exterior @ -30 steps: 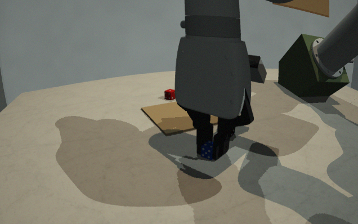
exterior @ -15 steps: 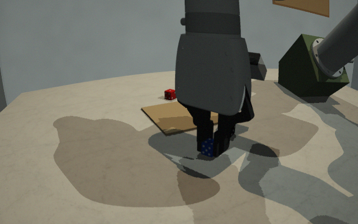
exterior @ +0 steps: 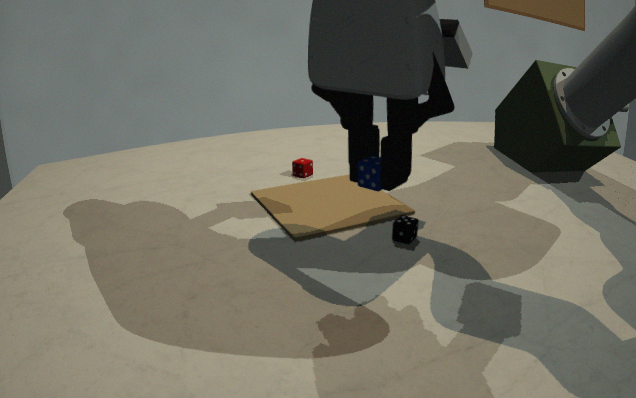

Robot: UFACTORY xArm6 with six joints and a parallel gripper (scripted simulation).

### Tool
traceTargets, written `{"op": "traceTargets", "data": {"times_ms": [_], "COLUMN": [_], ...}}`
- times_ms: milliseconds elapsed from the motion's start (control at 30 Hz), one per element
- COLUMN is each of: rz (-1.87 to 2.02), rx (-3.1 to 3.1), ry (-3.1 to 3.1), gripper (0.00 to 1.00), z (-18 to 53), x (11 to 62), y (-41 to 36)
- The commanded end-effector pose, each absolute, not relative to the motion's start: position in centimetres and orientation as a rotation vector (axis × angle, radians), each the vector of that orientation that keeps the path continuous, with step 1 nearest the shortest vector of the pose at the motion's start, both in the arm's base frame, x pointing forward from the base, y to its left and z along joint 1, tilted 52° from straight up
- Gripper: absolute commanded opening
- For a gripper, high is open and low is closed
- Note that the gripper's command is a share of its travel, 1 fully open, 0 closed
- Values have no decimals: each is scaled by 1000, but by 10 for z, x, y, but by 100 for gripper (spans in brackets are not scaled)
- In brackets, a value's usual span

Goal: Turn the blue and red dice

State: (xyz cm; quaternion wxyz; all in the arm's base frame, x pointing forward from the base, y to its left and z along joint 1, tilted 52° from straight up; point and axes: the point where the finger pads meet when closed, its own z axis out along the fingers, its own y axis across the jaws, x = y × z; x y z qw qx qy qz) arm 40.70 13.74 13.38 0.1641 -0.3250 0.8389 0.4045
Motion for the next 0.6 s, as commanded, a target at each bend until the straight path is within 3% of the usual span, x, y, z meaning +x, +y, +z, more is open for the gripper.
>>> {"op": "traceTargets", "data": {"times_ms": [0,567], "rz": [1156,1143], "rx": [-928,-965], "ry": [2388,2363], "gripper": [15,15], "z": [148,148], "x": [407,407], "y": [122,122]}}
